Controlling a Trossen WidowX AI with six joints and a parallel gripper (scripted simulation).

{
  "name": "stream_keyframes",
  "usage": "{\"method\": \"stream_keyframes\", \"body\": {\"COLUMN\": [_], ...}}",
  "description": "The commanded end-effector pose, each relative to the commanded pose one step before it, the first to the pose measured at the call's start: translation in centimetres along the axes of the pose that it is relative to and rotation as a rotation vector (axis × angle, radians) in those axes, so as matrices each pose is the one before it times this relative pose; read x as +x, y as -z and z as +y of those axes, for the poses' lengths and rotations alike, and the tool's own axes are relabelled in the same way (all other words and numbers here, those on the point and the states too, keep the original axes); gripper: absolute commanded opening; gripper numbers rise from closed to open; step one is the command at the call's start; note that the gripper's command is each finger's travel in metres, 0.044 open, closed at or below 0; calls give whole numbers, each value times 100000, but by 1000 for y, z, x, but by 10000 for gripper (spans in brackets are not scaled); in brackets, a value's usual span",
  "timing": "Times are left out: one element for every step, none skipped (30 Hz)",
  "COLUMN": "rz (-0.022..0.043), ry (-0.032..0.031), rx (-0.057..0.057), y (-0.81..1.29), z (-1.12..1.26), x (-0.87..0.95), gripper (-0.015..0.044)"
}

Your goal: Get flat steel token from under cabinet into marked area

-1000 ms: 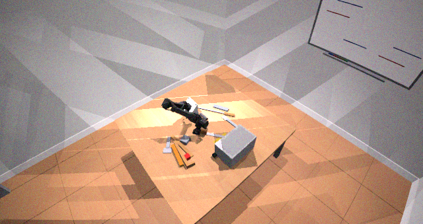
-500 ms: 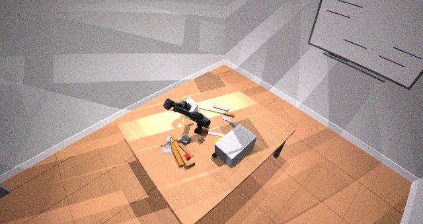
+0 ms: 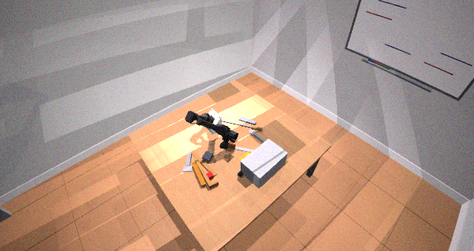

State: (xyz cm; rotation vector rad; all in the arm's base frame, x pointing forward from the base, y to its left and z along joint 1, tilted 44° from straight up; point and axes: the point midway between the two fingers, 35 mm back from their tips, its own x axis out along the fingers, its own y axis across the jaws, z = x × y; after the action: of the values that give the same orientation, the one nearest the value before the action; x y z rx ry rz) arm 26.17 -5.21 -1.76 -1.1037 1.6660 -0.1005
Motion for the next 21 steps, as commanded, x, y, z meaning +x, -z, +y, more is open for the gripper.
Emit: {"method": "stream_keyframes", "body": {"rz": [-263, -5, -3, -5, -5, -4, -5, -5, -4, -5, -5, -4, -5, -5, -4, -5, -6, -4, -5, -6, -4], "ry": [40, -4, -3, -4, -4, -3, -4, -4, -3, -4, -4, -3, -4, -4, -3, -4, -4, -3, -4, -4, -3], "rx": [-302, 0, 0, 0, 0, 0, 0, 0, 0, 0, 0, 0, 0, 0, 1, 1, 1, 1, 1, 1, 1], "y": [-520, -74, -74, -73, -73, -74, -73, -73, -74, -73, -72, -73, -72, -72, -73, -72, -72, -72, -71, -71, -71], "z": [323, 84, 90, 85, 84, 91, 85, 85, 91, 85, 85, 91, 85, 85, 91, 85, 85, 91, 86, 85, 91], "x": [-64, -1, 0, -1, -1, 0, -1, -1, 0, -1, -1, 0, -1, -1, 0, -1, -1, 0, -1, -1, 0], "gripper": [0, 0, 0, 0, 0, 0, 0, 0, 0, 0, 0, 0, 0, 0, 0, 0, 0, 0, 0, 0, 0]}}
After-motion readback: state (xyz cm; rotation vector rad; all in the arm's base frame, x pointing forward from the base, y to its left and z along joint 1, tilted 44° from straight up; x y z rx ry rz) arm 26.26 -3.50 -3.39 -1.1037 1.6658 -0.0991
